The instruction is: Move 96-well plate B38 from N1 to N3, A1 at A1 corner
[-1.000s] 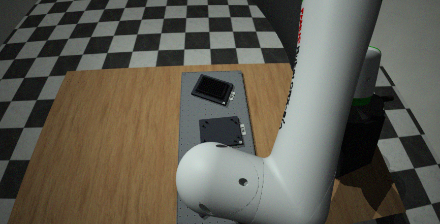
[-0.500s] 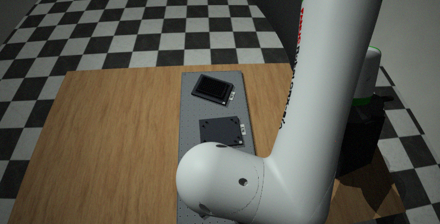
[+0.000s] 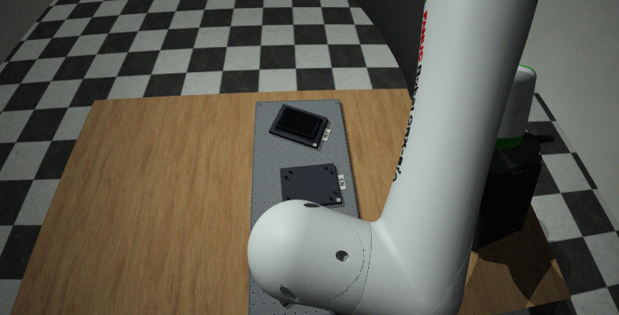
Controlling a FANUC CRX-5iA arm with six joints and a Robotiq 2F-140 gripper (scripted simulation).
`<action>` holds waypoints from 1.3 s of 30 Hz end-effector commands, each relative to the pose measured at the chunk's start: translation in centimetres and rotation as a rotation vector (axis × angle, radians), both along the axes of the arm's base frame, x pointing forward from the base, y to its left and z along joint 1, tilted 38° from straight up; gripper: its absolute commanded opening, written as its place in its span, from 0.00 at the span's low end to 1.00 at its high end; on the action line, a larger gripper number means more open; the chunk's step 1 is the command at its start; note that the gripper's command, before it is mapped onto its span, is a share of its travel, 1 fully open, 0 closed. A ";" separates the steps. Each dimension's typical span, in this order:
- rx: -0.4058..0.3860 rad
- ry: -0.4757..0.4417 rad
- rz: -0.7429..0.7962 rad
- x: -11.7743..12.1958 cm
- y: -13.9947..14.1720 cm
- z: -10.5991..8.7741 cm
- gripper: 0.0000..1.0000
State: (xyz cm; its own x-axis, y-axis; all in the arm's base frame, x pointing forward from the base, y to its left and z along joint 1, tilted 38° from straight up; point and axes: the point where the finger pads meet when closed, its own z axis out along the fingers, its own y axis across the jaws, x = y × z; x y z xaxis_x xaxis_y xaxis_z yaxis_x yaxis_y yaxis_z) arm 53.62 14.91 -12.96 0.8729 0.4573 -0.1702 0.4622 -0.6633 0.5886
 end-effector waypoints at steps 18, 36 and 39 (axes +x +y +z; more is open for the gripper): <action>0.000 0.000 0.000 -0.4 1.7 2.2 0.00; 0.000 0.000 0.000 -0.7 2.8 3.8 0.00; 0.000 0.000 0.000 -0.8 2.8 3.8 0.00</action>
